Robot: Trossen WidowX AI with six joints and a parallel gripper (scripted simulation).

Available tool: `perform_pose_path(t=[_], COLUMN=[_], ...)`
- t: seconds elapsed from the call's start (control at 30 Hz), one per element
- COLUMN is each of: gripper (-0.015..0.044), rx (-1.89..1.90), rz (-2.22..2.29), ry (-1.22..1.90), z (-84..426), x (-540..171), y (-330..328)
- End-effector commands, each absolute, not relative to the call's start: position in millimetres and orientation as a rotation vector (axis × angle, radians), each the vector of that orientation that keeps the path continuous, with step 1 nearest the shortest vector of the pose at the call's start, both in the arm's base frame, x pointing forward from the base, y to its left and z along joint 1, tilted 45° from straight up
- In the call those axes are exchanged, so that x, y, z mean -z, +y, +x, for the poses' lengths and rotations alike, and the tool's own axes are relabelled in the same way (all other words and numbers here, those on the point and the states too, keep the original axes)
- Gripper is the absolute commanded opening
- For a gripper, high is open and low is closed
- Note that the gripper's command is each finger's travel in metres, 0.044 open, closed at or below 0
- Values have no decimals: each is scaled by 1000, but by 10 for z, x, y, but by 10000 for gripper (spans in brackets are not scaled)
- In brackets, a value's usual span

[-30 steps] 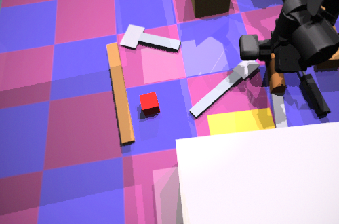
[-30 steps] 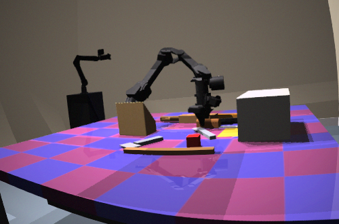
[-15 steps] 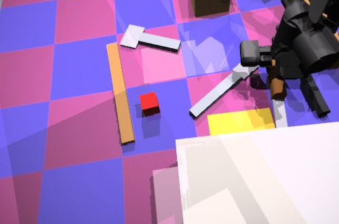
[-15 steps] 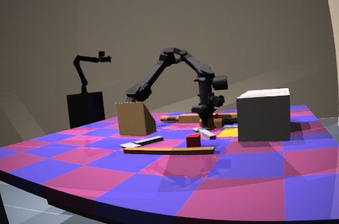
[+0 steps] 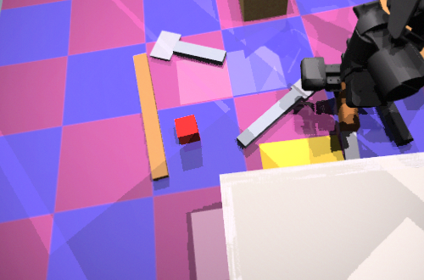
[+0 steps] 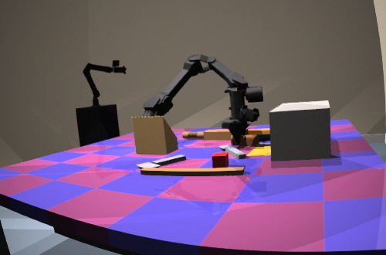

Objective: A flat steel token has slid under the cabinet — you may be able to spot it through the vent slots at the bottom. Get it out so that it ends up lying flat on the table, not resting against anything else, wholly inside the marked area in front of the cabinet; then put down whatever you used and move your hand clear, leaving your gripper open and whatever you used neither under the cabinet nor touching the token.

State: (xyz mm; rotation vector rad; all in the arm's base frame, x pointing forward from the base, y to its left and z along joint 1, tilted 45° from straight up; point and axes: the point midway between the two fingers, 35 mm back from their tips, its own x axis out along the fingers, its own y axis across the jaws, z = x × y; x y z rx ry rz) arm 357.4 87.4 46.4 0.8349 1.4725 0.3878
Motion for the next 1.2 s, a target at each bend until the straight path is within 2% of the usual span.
perform_pose_path(t=[0.0, 1.17], gripper=[0, 0], rx=[-394, -394], rz=[834, 833], ry=[1470, 1468], z=[3631, 3963], x=[-463, -435], y=[862, 776])
